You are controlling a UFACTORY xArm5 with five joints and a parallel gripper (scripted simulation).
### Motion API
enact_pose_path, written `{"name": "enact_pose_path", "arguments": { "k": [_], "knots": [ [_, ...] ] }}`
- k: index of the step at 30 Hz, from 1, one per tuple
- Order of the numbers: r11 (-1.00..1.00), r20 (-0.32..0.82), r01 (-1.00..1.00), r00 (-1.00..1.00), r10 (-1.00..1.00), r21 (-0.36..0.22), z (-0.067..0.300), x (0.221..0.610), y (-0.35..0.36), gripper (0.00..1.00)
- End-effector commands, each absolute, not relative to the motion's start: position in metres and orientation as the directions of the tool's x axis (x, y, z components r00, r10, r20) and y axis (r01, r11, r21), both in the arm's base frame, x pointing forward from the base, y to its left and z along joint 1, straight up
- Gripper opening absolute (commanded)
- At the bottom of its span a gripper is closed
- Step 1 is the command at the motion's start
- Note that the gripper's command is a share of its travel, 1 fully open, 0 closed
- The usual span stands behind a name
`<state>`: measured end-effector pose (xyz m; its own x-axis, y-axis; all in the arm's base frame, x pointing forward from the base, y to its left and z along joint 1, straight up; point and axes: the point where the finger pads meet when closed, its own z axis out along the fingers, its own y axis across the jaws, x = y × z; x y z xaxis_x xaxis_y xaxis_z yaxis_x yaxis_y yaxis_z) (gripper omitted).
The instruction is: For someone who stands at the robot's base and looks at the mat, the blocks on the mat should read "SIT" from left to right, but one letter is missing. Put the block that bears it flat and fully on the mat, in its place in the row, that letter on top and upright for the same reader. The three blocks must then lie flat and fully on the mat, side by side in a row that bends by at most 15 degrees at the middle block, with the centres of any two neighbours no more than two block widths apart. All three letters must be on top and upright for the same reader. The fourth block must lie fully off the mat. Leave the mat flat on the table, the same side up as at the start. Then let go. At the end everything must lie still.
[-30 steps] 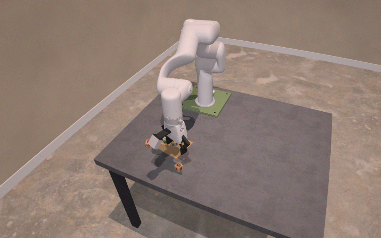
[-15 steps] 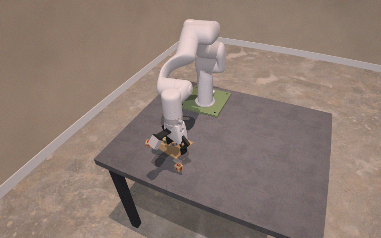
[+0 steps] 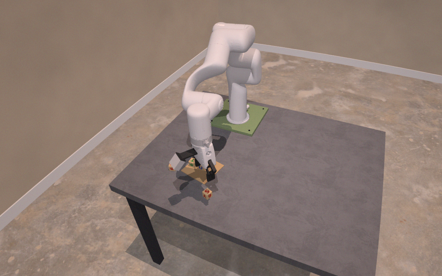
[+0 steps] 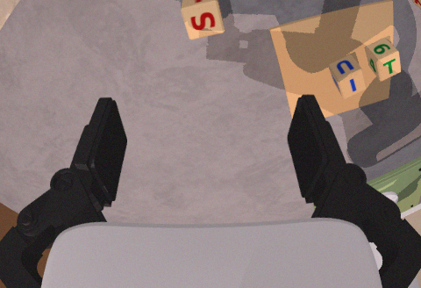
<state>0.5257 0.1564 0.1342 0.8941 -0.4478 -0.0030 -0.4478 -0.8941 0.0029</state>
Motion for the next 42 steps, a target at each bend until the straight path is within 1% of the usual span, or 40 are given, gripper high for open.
{"name": "enact_pose_path", "arguments": {
  "k": [1, 3, 10, 16, 18, 19, 33, 35, 36, 42],
  "knots": [
    [-0.849, 0.001, -0.528, 0.849, -0.528, -0.001, 0.135, 0.527, 0.157, 1.0],
    [-0.799, 0.0, -0.601, 0.799, -0.601, -0.001, 0.134, 0.527, 0.157, 1.0],
    [-0.697, 0.0, -0.717, 0.697, -0.717, -0.001, 0.131, 0.527, 0.157, 1.0],
    [-0.59, 0.0, -0.807, 0.59, -0.807, -0.001, 0.129, 0.527, 0.157, 1.0],
    [-0.59, 0.0, -0.807, 0.59, -0.807, -0.001, 0.129, 0.527, 0.157, 1.0],
    [-0.533, 0.0, -0.846, 0.533, -0.846, -0.001, 0.128, 0.527, 0.157, 1.0],
    [-0.243, 0.0, -0.97, 0.243, -0.97, -0.001, 0.123, 0.528, 0.157, 1.0],
    [-0.243, 0.0, -0.97, 0.243, -0.97, -0.001, 0.123, 0.528, 0.157, 1.0],
    [-0.175, 0.0, -0.985, 0.175, -0.985, -0.001, 0.122, 0.528, 0.157, 1.0],
    [-0.048, 0.0, -0.999, 0.048, -0.999, -0.001, 0.12, 0.528, 0.157, 1.0]
  ]
}}
